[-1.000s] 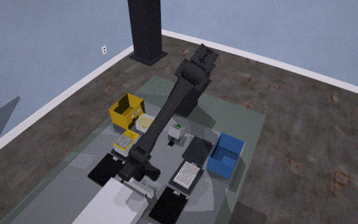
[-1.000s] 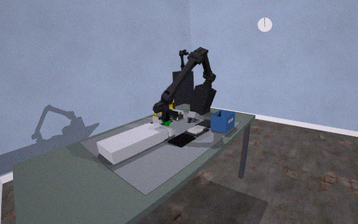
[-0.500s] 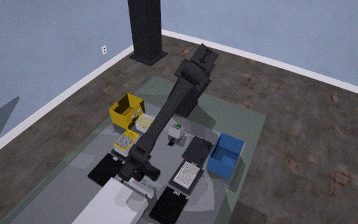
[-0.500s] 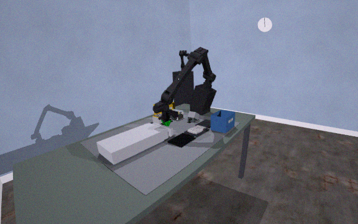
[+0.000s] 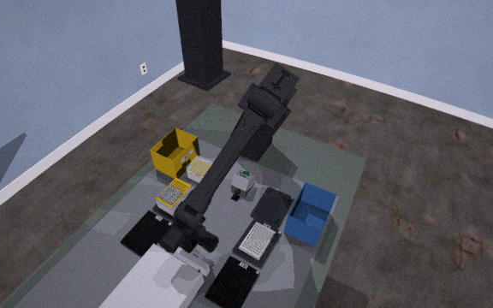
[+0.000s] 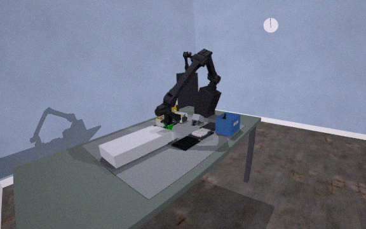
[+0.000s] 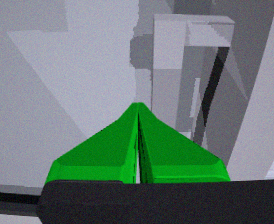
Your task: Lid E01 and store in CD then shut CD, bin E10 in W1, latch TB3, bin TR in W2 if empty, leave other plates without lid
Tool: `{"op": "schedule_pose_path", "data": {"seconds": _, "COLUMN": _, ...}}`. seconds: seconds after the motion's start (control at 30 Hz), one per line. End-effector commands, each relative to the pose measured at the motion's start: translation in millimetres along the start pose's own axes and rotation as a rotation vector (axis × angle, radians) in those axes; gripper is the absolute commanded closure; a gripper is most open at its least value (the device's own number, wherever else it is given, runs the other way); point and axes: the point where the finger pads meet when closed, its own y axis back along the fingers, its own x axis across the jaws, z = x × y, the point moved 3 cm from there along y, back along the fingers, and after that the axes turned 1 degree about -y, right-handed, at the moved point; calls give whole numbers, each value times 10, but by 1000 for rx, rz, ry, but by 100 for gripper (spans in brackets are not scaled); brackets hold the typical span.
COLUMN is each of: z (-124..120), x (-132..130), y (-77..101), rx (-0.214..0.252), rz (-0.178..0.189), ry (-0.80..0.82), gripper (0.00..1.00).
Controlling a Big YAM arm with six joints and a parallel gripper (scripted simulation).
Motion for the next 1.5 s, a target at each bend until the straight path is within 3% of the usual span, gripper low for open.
{"op": "schedule_pose_path", "data": {"seconds": 0.0, "z": -76, "x": -338, "y": 168, "rx": -6, "rz": -63, "ry": 7, "gripper": 100}}
{"op": "schedule_pose_path", "data": {"seconds": 0.17, "z": -67, "x": -404, "y": 171, "rx": -7, "rz": -75, "ry": 13, "gripper": 100}}
{"op": "schedule_pose_path", "data": {"seconds": 0.23, "z": -75, "x": -396, "y": 173, "rx": -6, "rz": -59, "ry": 6, "gripper": 100}}
{"op": "schedule_pose_path", "data": {"seconds": 0.5, "z": -76, "x": -510, "y": 184, "rx": -6, "rz": -62, "ry": 6, "gripper": 100}}
{"op": "schedule_pose_path", "data": {"seconds": 0.6, "z": -44, "x": -581, "y": 231, "rx": -7, "rz": -87, "ry": 17, "gripper": 100}}
{"op": "schedule_pose_path", "data": {"seconds": 1.47, "z": -35, "x": -590, "y": 252, "rx": -7, "rz": -90, "ry": 18, "gripper": 100}}
